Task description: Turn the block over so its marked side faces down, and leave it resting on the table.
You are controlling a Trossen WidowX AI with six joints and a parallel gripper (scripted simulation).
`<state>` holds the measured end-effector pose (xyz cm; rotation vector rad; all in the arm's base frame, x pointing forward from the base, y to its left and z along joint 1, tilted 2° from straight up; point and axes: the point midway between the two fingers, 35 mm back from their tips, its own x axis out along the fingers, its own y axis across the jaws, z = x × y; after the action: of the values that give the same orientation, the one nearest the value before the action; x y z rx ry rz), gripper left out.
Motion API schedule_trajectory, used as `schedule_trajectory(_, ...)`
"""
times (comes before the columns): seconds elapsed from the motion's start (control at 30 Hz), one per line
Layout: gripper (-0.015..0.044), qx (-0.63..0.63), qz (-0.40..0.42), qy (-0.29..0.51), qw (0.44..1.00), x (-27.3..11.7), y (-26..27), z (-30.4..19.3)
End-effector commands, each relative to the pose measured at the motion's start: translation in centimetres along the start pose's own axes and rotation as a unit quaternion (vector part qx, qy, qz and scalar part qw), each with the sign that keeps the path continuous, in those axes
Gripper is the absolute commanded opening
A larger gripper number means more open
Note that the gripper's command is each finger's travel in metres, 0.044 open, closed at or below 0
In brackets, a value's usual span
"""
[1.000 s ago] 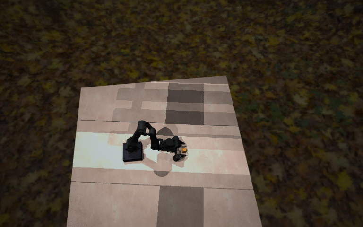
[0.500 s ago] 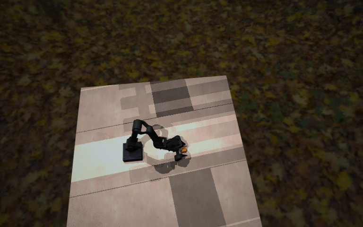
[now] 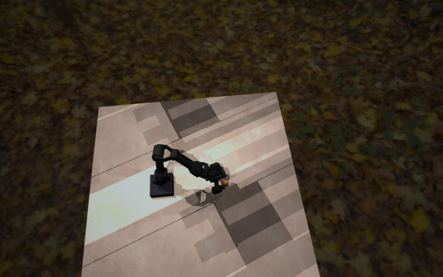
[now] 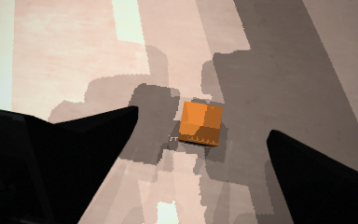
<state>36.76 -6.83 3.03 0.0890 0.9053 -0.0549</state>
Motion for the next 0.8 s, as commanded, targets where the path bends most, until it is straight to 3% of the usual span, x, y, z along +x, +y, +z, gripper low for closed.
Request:
schedule_trajectory(0.0,0.0440,-0.009,-0.004,0.056,0.998,-4.1,0.2,1.2)
schedule_trajectory(0.33,0.0440,-0.009,-0.004,0.066,0.998,-4.0,0.2,1.5)
schedule_trajectory(0.77,0.0440,-0.006,-0.006,0.264,0.965,-3.2,0.2,5.0)
